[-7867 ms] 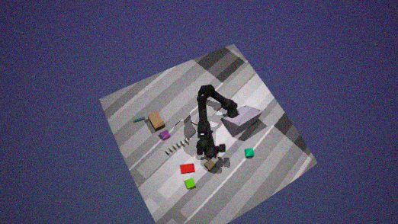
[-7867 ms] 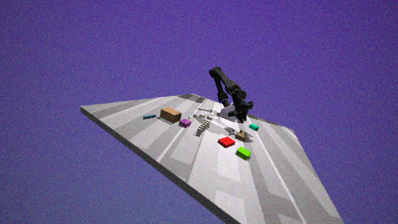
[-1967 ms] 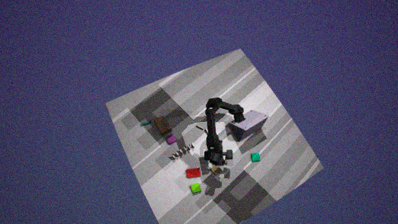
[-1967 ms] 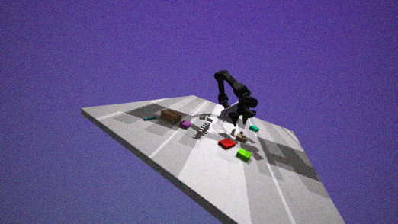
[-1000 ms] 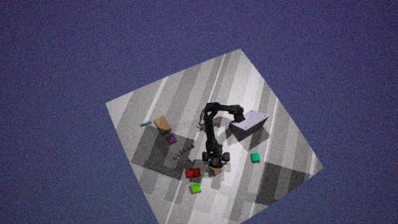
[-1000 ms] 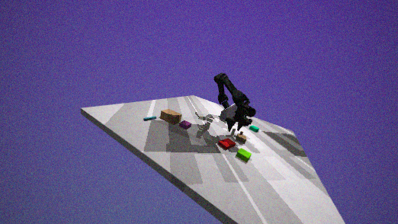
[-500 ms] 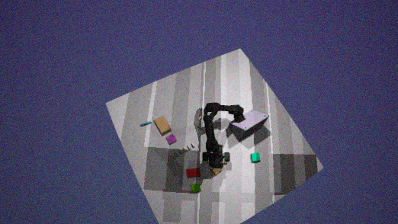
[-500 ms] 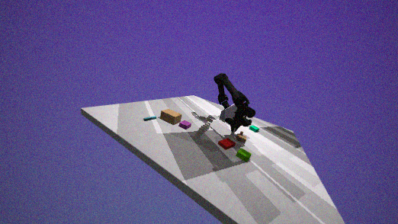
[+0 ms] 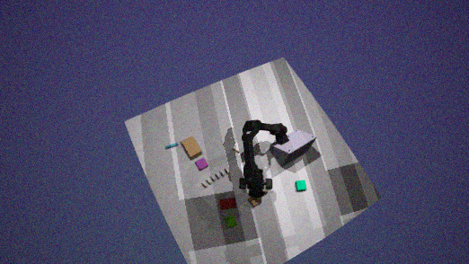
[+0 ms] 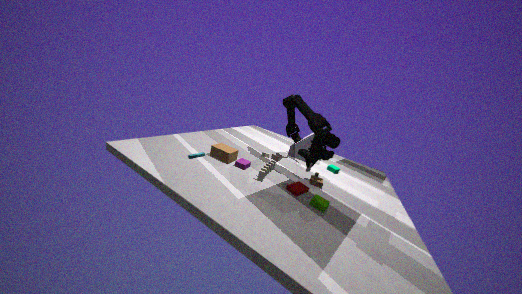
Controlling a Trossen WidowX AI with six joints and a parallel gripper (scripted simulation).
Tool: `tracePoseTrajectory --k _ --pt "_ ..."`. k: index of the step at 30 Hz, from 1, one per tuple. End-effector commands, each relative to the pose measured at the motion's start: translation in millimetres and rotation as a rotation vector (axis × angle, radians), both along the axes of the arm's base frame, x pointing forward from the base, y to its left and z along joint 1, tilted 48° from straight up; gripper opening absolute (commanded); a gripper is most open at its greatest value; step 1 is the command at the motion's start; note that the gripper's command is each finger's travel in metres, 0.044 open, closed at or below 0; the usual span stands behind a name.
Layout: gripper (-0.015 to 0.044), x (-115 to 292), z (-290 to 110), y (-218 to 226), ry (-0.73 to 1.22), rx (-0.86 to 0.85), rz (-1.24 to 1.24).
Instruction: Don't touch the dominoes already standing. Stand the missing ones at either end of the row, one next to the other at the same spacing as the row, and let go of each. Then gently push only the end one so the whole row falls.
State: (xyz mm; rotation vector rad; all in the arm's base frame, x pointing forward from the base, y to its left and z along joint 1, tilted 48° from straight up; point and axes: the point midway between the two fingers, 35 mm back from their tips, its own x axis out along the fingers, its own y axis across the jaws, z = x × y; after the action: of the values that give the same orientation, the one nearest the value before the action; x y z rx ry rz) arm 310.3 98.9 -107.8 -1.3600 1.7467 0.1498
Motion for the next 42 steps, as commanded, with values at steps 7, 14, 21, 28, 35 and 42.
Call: tracePoseTrajectory --k 7,14,21,28,35,42 --pt "0.0107 -2.8 70.2 68.9 0.002 -0.004 0.027" --pt "0.0107 1.1 78.5 62.5 -0.042 -0.003 -0.010" --pt "0.0107 26.5 135.5 12.5 -0.374 0.004 -0.323" --pt "0.0107 39.0 196.2 -50.2 -0.754 -0.006 -0.689" --pt "0.0107 42.8 182.4 -62.8 -0.753 -0.002 -0.689" --pt "0.0107 47.1 156.1 -89.4 -0.753 0.001 -0.689"
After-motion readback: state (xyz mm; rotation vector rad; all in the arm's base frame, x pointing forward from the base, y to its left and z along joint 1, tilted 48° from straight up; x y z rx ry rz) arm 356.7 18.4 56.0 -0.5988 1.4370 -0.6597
